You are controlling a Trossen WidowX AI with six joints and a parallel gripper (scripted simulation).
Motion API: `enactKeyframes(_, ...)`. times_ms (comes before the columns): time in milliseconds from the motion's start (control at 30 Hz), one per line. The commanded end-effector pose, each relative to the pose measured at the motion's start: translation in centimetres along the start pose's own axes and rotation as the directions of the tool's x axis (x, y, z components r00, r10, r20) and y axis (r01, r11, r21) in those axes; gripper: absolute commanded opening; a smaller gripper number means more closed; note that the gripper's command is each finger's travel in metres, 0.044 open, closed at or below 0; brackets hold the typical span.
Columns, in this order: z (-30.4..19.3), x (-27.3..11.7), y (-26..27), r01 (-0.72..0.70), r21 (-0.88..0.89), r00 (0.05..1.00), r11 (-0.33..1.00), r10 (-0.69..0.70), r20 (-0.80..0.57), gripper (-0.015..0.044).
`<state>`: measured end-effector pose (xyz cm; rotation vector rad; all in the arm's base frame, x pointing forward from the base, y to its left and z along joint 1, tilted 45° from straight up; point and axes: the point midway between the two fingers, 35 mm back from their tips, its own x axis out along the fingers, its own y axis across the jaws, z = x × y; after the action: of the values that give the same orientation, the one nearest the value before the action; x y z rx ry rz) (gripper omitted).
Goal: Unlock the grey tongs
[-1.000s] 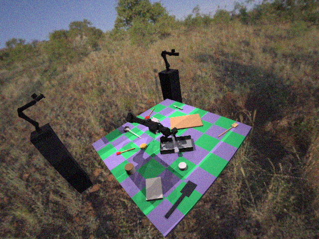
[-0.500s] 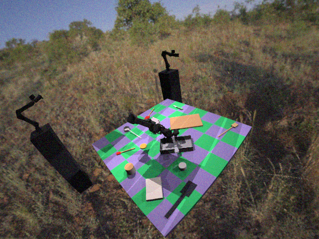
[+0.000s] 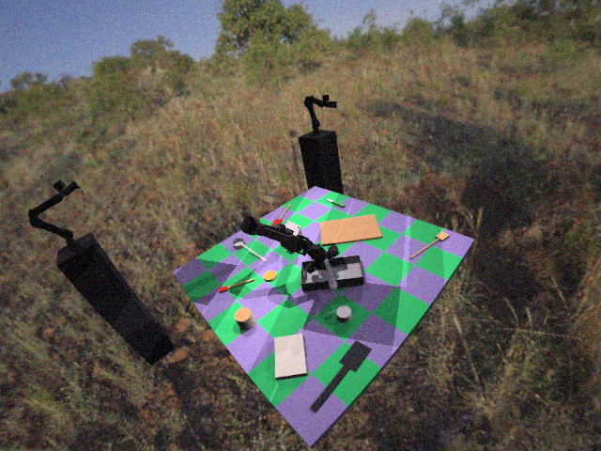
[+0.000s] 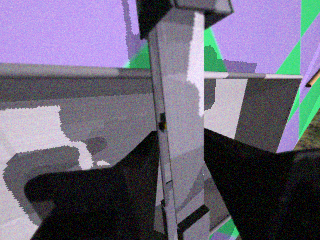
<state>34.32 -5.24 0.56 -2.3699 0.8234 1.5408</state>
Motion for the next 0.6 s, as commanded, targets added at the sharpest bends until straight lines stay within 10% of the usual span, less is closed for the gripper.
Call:
enactKeyframes(0, 0.0, 0.0, 0.0, 0.0, 0.0, 1.0, 1.0, 0.0, -0.001, 0.0096)
enactKeyframes(267, 0.0, 0.0, 0.0, 0.0, 0.0, 1.0, 1.0, 0.0, -0.001, 0.0042)
enactKeyframes(567, -0.2, -2.2, -1.5, 0.003, -0.001, 1.0, 1.0, -0.003, 0.003, -0.015)
